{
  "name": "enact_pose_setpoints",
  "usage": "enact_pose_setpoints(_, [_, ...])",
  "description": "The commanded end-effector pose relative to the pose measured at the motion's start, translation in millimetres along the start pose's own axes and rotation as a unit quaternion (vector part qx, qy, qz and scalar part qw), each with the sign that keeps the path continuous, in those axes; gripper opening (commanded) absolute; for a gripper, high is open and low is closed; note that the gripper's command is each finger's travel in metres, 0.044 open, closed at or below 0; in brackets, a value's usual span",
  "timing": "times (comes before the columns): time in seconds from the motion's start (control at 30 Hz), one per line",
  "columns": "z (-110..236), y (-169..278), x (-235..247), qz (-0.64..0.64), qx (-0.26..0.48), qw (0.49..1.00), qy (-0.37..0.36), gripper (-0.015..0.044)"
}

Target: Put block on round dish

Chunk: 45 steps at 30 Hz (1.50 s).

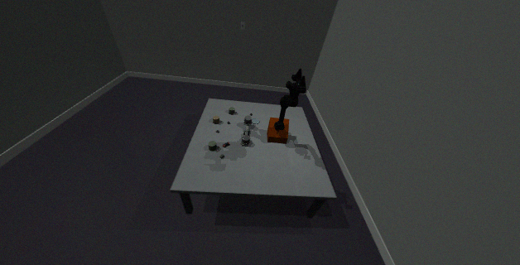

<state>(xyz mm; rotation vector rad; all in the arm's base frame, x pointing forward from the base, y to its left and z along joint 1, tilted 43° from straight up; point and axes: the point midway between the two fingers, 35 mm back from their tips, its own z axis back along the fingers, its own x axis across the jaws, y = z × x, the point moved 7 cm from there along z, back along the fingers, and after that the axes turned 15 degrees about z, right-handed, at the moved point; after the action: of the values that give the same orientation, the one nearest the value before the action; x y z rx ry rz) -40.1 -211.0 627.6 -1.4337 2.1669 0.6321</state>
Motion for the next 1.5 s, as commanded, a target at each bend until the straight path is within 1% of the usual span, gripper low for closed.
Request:
enact_pose_setpoints(0.0, [11, 20, -25, 0.054, 0.042, 0.997, 0.044, 0.044])
enact_pose_setpoints(0.2, [27, 40, -55, 0.124, 0.096, 0.983, 0.096, 0.044])
enact_pose_setpoints(0.57, [54, 53, -96, 0.231, 0.146, 0.948, 0.161, 0.044])
enact_pose_setpoints(0.87, [83, 56, -127, 0.328, 0.187, 0.903, 0.205, 0.044])
enact_pose_setpoints(1.17, [120, 50, -167, 0.421, 0.262, 0.826, 0.267, 0.044])
enact_pose_setpoints(1.47, [160, 29, -201, 0.502, 0.331, 0.73, 0.326, 0.044])
